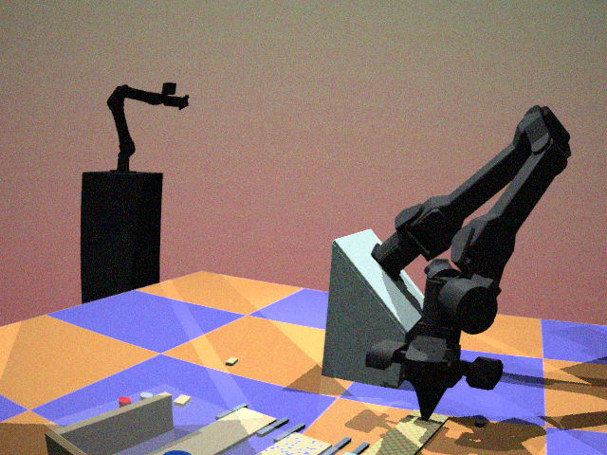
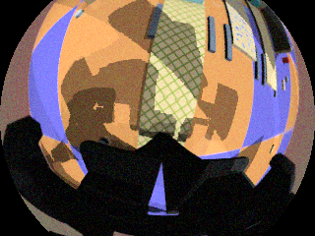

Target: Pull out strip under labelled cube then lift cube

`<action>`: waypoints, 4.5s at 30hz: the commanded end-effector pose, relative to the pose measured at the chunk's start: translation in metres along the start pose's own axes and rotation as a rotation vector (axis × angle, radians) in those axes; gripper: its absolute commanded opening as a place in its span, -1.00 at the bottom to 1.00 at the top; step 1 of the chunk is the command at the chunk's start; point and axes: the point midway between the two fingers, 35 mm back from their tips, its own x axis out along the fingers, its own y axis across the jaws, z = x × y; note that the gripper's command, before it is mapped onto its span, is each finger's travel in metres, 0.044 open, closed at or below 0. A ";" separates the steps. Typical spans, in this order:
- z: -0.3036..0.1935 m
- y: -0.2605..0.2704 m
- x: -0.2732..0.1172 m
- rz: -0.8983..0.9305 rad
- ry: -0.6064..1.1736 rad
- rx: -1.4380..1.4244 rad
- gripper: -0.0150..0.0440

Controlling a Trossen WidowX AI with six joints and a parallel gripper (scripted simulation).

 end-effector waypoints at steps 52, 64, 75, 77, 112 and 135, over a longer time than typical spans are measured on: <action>0.058 -0.007 -0.043 -0.008 0.018 -0.137 1.00; 0.095 -0.009 -0.046 -0.009 0.016 -0.139 1.00; 0.128 -0.009 -0.050 -0.009 0.014 -0.141 1.00; 0.134 -0.009 -0.051 -0.009 0.014 -0.141 1.00; 0.189 -0.006 -0.038 -0.010 0.011 -0.144 0.36; 0.188 -0.006 -0.005 -0.007 0.012 -0.143 0.36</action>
